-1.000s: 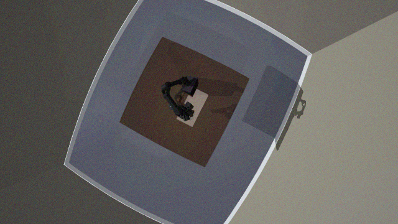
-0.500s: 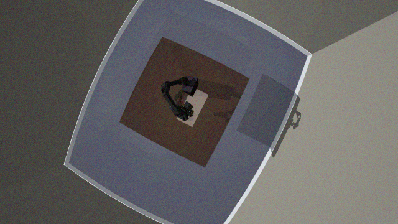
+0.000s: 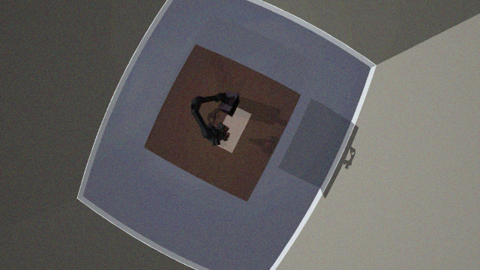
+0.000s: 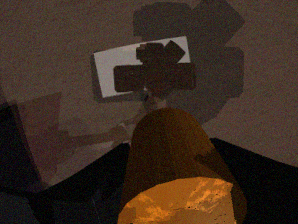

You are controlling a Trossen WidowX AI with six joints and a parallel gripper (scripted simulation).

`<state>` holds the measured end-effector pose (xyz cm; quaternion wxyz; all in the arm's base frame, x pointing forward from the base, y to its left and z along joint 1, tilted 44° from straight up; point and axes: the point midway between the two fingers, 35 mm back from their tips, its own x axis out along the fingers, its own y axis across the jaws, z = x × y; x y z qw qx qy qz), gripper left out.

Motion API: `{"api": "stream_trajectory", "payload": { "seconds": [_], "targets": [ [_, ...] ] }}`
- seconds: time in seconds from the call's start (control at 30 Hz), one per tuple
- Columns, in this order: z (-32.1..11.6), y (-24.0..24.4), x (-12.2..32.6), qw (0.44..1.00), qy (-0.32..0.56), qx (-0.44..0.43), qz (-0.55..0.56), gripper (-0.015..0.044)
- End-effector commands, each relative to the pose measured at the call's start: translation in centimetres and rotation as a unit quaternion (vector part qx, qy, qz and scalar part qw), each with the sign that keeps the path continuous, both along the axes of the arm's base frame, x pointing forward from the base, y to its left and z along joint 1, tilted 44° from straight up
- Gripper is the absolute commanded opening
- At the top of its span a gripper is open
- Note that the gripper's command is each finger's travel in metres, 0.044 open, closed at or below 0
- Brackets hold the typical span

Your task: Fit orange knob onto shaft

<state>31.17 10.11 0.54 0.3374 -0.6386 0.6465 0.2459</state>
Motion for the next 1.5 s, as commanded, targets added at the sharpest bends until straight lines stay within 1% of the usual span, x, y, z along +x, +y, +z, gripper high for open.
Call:
{"api": "stream_trajectory", "payload": {
  "seconds": [0.0, 0.73, 1.33, 1.47],
  "targets": [
    [0.9, -1.3, 0.5, 1.0, -0.002, 0.001, 0.004, 0.0],
    [4.0, -7.4, 2.1, 1.0, -0.004, -0.003, 0.004, 0.0],
    [6.6, -12.7, 2.3, 1.0, -0.004, -0.015, 0.001, 0.0],
    [6.8, -13.2, 2.2, 1.0, -0.004, -0.017, 0.0, 0.0]
  ]
}}
